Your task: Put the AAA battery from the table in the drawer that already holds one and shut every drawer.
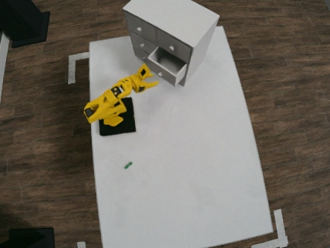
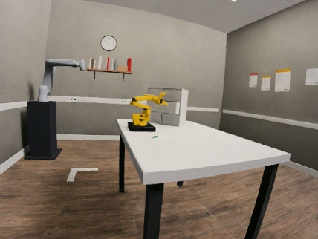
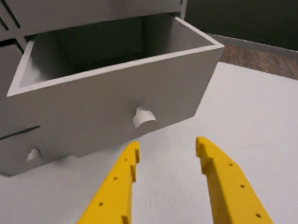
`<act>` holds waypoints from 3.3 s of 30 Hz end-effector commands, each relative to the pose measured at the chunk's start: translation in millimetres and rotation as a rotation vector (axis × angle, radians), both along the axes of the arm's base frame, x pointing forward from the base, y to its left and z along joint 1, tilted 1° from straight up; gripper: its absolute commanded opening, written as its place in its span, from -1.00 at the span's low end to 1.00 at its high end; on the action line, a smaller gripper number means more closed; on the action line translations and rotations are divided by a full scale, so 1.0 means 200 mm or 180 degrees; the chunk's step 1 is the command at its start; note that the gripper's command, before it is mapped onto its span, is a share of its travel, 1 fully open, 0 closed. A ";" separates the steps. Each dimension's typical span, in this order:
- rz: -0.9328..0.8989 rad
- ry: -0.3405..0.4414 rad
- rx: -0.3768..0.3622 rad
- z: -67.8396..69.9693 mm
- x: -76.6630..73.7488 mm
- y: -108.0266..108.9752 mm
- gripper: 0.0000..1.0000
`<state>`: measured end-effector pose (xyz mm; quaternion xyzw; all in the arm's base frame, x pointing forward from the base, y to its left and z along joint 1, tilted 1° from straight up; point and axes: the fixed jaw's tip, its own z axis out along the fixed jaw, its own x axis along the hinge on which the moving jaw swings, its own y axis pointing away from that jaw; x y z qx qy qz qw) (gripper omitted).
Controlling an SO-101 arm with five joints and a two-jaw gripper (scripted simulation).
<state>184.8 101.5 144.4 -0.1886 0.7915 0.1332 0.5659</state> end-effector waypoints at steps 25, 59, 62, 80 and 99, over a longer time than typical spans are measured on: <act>0.0086 0.0053 -0.0006 -0.05 0.05 0.06 -0.57; 0.0162 0.0052 -0.0011 -0.11 0.11 0.13 -0.57; 0.0162 0.0052 -0.0011 -0.11 0.11 0.13 -0.57; 0.0186 0.0052 -0.0012 -0.10 0.11 0.14 -0.57; 0.0192 0.0052 -0.0012 -0.10 0.11 0.14 -0.57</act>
